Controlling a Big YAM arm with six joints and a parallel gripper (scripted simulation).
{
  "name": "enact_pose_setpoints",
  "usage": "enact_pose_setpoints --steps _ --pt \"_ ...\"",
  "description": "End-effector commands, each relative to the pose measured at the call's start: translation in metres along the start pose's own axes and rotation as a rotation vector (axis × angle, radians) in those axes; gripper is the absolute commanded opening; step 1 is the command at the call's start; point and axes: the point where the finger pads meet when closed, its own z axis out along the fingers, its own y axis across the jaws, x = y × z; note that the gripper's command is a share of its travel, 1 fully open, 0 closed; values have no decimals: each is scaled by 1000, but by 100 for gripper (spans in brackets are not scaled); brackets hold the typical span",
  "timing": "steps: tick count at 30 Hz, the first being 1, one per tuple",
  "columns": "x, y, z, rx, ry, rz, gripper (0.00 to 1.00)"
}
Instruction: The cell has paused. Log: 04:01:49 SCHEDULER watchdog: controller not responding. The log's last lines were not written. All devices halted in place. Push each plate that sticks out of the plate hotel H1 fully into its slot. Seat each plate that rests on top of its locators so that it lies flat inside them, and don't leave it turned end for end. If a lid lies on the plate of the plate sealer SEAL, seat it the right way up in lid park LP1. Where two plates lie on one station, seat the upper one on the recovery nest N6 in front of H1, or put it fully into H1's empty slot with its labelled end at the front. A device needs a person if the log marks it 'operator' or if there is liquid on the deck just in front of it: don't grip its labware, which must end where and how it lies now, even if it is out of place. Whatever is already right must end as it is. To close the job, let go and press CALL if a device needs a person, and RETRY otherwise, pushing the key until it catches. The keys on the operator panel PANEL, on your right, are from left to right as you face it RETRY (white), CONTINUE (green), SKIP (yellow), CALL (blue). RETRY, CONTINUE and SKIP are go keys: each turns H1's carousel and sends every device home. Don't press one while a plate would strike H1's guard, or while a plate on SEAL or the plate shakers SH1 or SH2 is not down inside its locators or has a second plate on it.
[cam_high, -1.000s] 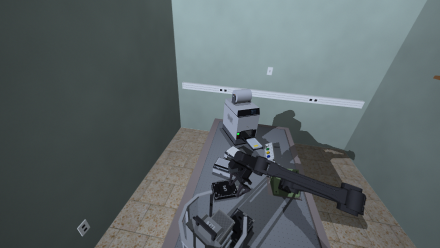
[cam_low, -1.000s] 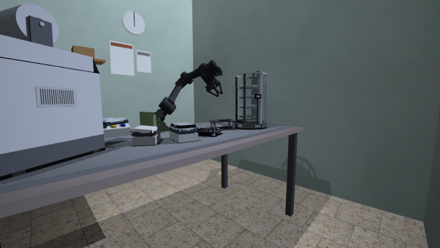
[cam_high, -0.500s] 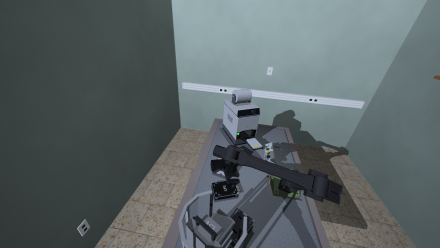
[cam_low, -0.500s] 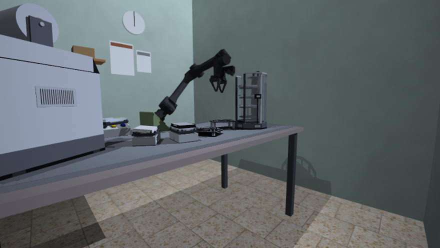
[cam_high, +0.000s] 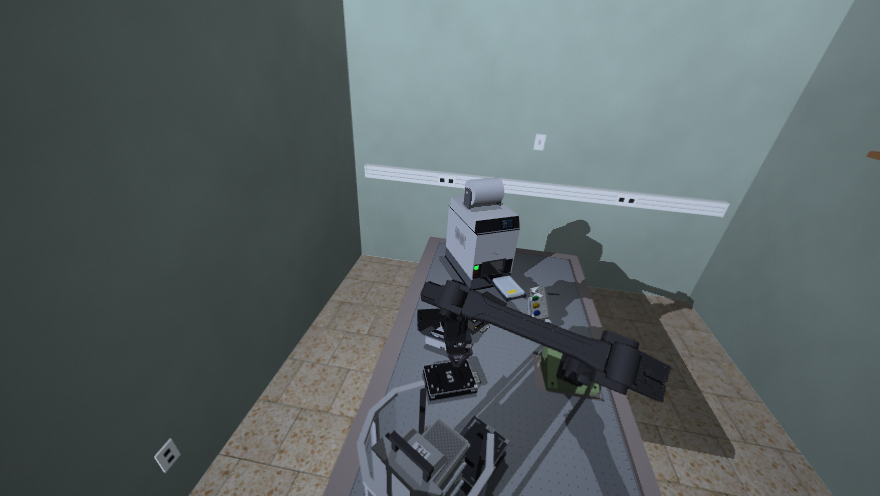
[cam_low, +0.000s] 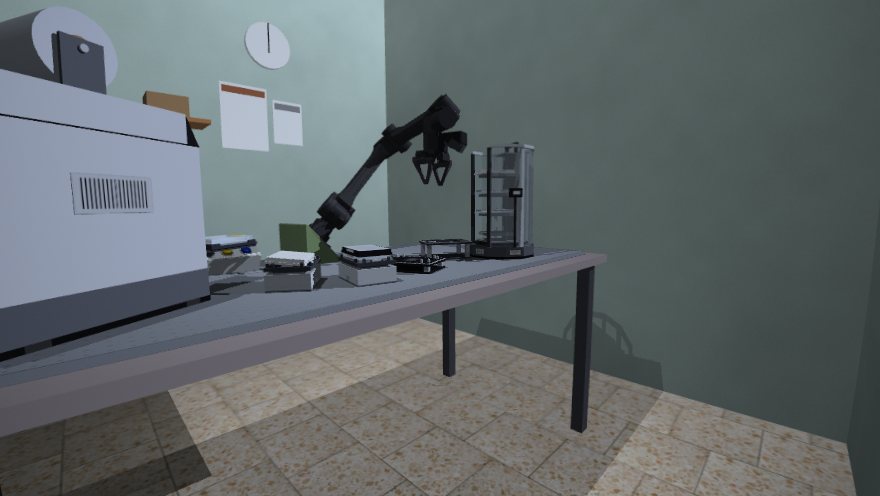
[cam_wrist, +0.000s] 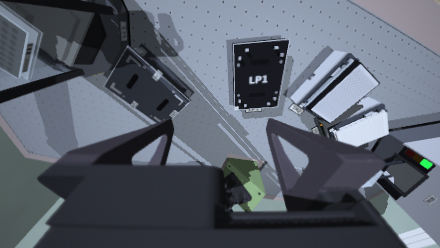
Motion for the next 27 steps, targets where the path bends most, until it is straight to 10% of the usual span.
enact_pose_setpoints --steps 1,27 --pt "-13 -15 -18 15 -24 139 100" --pt "-15 -99 -18 22 -29 116 100"
